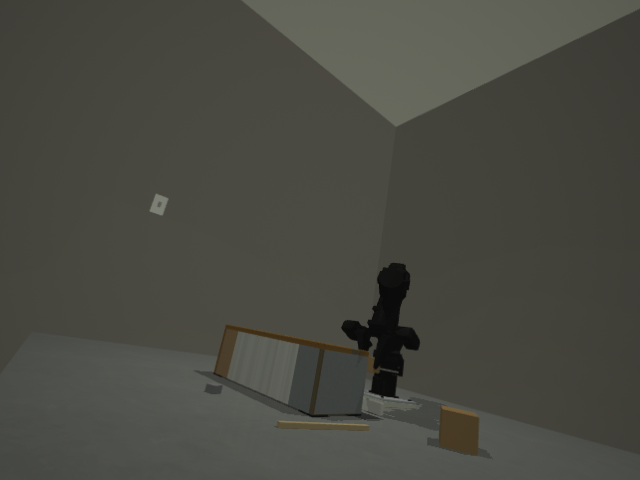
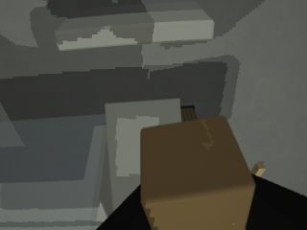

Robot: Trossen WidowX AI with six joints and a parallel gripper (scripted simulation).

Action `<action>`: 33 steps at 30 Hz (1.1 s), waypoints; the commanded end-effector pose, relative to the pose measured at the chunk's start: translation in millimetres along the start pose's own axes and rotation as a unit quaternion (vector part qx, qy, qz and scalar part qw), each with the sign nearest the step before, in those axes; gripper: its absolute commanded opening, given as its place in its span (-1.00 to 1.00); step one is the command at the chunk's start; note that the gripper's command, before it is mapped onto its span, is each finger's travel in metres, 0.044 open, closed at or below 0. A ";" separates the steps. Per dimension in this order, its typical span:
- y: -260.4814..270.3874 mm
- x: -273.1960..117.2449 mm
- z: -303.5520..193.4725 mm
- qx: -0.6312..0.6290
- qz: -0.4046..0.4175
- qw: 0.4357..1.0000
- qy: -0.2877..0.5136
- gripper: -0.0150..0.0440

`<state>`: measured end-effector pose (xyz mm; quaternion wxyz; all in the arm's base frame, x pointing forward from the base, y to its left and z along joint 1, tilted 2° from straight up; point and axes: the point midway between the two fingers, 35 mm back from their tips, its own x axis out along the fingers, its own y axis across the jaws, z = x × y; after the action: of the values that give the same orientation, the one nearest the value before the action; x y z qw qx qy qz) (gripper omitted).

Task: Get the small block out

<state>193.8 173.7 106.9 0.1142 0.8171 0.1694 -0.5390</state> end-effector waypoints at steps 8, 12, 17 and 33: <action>0.3 -59.5 -31.9 -0.122 -0.058 0.990 0.036 -0.49; 0.9 -67.3 -34.8 -0.138 -0.064 0.987 0.041 -0.49; 0.9 -67.3 -34.8 -0.138 -0.064 0.987 0.041 -0.49; 0.9 -67.3 -34.8 -0.138 -0.064 0.987 0.041 -0.49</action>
<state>199.5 175.2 182.0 0.1826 0.8035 0.2965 -0.4828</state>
